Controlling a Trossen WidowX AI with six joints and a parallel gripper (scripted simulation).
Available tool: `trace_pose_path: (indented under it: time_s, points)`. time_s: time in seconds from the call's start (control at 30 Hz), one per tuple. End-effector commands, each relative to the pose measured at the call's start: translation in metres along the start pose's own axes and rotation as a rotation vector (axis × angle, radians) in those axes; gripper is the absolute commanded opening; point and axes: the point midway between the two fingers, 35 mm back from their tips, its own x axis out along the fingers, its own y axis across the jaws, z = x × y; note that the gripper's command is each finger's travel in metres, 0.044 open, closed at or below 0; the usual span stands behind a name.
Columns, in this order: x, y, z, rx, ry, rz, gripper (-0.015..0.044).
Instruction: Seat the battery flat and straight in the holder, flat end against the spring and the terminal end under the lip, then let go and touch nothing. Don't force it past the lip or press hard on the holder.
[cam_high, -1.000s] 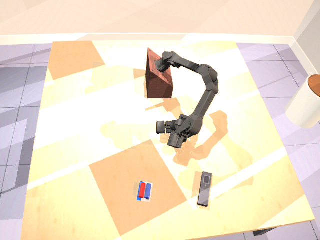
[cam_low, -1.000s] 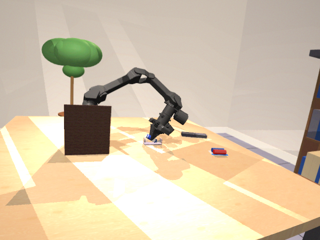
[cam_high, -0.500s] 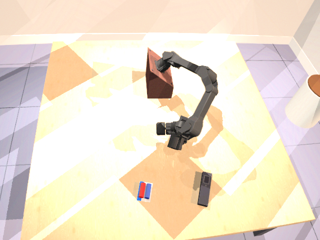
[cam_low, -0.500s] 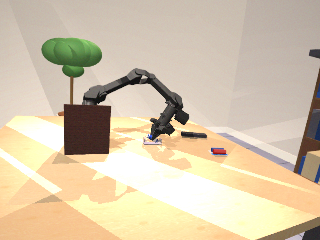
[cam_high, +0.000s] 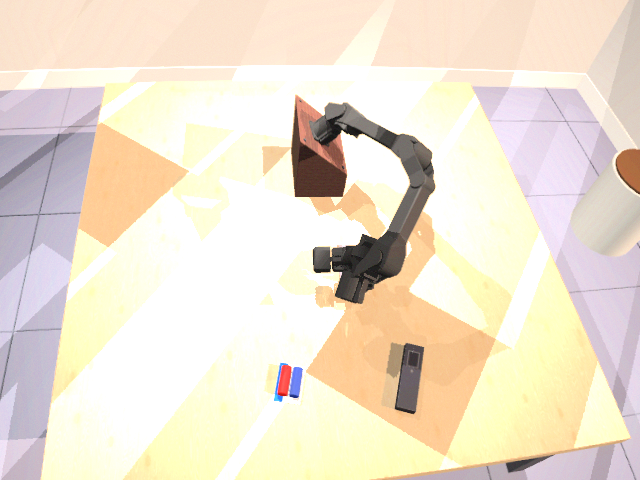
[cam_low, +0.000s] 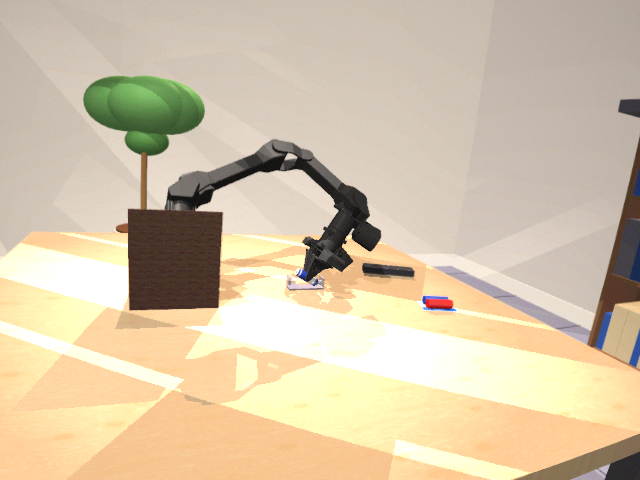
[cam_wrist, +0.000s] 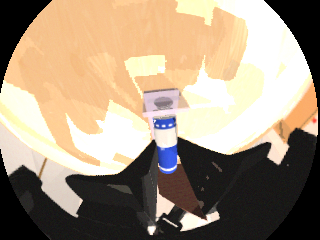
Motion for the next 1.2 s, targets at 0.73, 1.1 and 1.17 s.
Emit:
trace_pose_path:
  time_s: [0.73,1.1,1.17]
  points:
    - [-0.0017,-0.0009,0.0087,-0.011,-0.045,-0.017,0.0072]
    - [0.0,-0.0023,0.0096,-0.007,-0.089,-0.027,0.0072]
    - [0.0003,-0.0026,0.0097,-0.006,-0.096,-0.029,0.0072]
